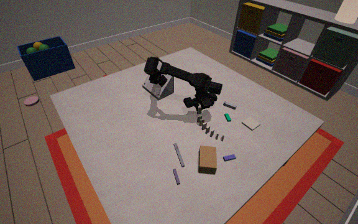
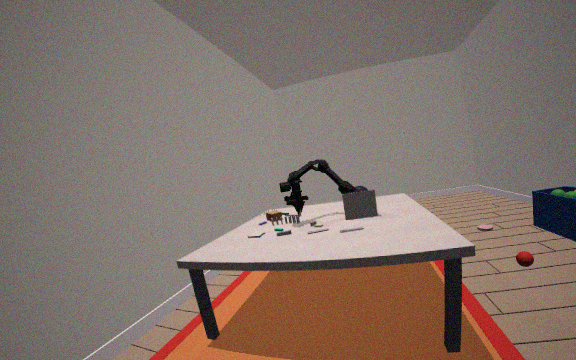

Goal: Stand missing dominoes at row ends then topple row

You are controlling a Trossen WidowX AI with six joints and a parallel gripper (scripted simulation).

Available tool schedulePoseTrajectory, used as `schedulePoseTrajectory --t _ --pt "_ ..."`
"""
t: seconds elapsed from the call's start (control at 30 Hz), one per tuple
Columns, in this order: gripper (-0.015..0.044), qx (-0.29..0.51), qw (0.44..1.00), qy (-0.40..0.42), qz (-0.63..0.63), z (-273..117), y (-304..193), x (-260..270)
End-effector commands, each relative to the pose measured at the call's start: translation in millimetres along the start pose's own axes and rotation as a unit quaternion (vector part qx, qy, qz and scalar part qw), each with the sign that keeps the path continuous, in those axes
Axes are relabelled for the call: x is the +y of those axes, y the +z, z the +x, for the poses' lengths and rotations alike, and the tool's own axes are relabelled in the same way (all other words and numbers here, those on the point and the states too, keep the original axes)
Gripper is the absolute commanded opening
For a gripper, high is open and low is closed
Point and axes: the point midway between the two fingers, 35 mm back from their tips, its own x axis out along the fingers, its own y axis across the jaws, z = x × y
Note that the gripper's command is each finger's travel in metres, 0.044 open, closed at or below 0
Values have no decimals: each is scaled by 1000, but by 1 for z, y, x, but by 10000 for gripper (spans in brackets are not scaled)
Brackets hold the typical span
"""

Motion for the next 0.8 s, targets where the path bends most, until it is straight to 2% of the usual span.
schedulePoseTrajectory --t 0.0,0.17,0.53,0.77 --pt "107 0 1000 -5 -3 19 -3 -2" --pt "107 0 1000 -7 -3 40 -6 -6" --pt "107 0 1000 -7 -3 41 -6 -6" --pt "291 0 1000 -7 -3 41 -6 -6"
